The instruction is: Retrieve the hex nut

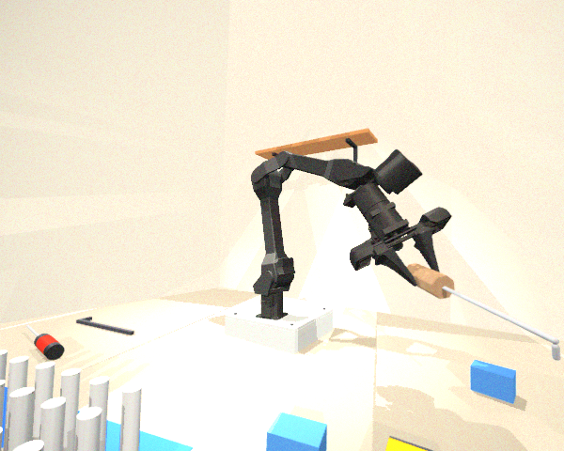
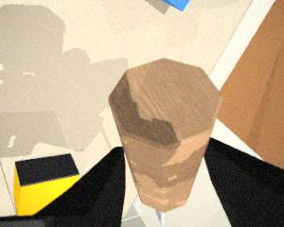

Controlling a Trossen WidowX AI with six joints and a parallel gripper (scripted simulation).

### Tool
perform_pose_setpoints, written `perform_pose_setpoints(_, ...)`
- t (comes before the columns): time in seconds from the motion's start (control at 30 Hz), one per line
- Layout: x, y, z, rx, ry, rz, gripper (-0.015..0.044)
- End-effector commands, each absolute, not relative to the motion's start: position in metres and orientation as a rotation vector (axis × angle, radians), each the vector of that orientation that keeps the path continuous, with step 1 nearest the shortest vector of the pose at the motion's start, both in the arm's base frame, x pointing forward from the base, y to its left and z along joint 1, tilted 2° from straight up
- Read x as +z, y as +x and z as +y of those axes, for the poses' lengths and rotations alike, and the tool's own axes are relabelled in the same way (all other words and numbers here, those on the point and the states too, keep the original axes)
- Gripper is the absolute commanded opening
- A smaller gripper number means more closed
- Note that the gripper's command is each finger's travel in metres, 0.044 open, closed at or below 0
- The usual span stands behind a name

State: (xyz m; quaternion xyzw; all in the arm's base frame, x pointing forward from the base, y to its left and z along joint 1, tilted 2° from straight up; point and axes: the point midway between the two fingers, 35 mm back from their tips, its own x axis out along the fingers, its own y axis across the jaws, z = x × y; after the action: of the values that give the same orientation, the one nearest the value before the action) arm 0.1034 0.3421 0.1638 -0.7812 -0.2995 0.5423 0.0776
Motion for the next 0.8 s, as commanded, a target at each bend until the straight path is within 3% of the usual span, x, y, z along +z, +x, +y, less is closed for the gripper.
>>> perform_pose_setpoints(0.0,0.164,0.091,0.348,1.606,-2.419,-1.055,0.0000)
perform_pose_setpoints(0.3,0.160,0.065,0.356,1.564,-2.559,-1.390,0.0000)
perform_pose_setpoints(0.77,0.153,0.065,0.359,1.563,-2.561,-1.397,0.0000)
